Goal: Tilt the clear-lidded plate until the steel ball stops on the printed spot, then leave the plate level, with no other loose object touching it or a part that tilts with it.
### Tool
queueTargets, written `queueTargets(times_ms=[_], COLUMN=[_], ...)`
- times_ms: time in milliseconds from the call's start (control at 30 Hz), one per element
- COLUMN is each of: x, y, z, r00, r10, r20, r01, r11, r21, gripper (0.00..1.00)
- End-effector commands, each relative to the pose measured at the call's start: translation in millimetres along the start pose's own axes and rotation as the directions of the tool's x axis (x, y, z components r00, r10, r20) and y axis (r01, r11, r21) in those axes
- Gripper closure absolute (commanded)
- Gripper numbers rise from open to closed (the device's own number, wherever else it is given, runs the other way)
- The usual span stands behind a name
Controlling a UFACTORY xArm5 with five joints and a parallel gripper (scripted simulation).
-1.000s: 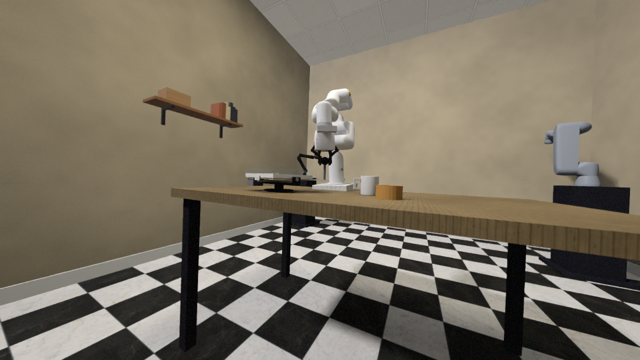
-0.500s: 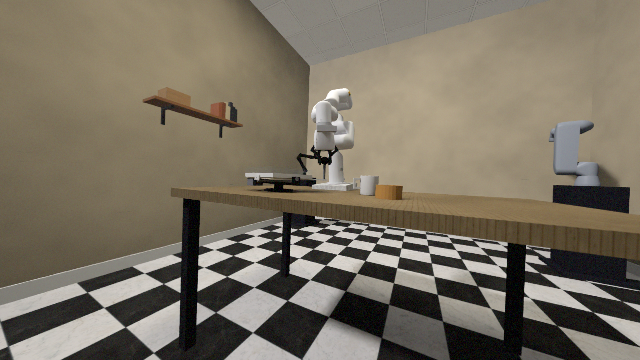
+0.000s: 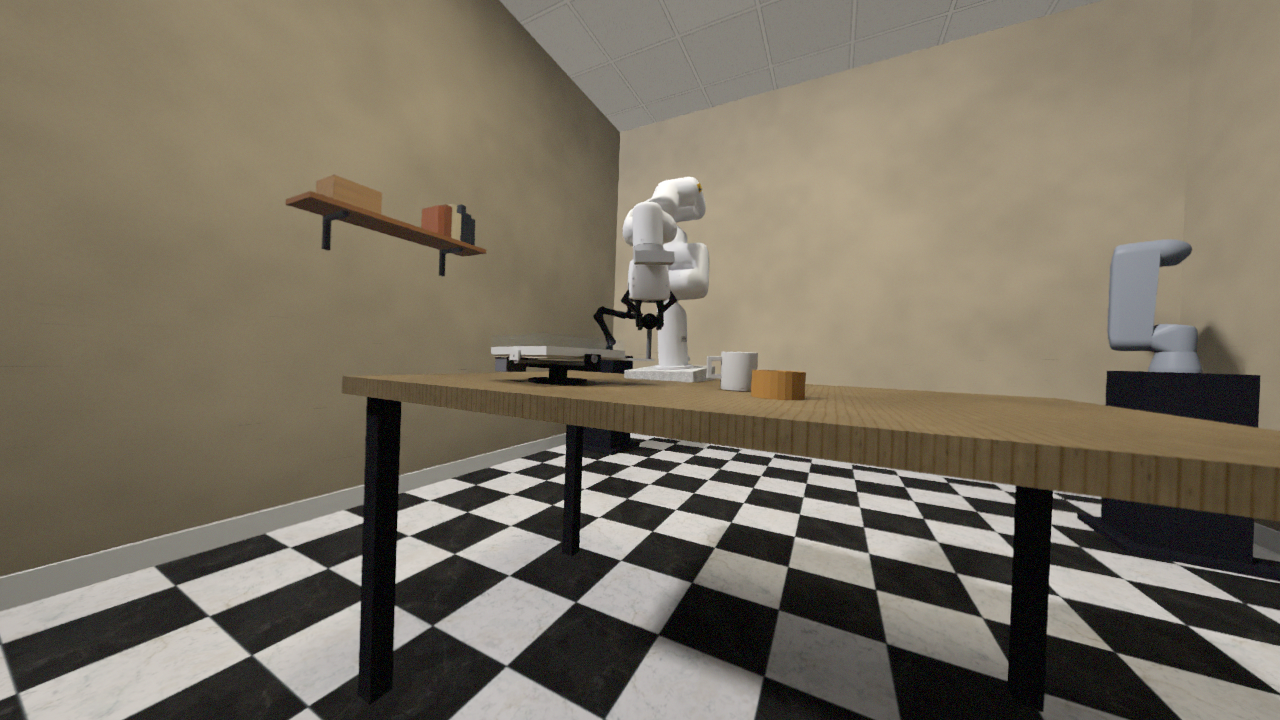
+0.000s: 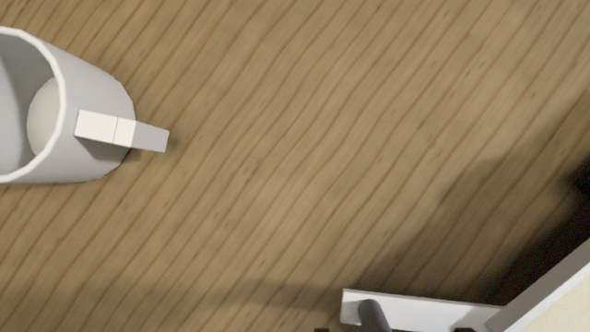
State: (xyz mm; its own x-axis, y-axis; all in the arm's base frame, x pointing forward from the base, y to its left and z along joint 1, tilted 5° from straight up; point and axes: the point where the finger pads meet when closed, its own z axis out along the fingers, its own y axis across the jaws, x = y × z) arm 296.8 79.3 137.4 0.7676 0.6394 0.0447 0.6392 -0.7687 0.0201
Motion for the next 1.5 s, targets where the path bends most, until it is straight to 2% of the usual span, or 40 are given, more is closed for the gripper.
queueTargets(times_ms=[0, 1467], x=[1.9, 3.0], y=[1.4, 0.3], z=[-2.0, 1.3], r00=[1.000, 0.999], r10=[-0.002, 0.039], r20=[-0.005, -0.007], r01=[0.002, -0.039], r11=[1.000, 0.999], r21=[-0.003, -0.003], gripper=[1.00, 1.00])
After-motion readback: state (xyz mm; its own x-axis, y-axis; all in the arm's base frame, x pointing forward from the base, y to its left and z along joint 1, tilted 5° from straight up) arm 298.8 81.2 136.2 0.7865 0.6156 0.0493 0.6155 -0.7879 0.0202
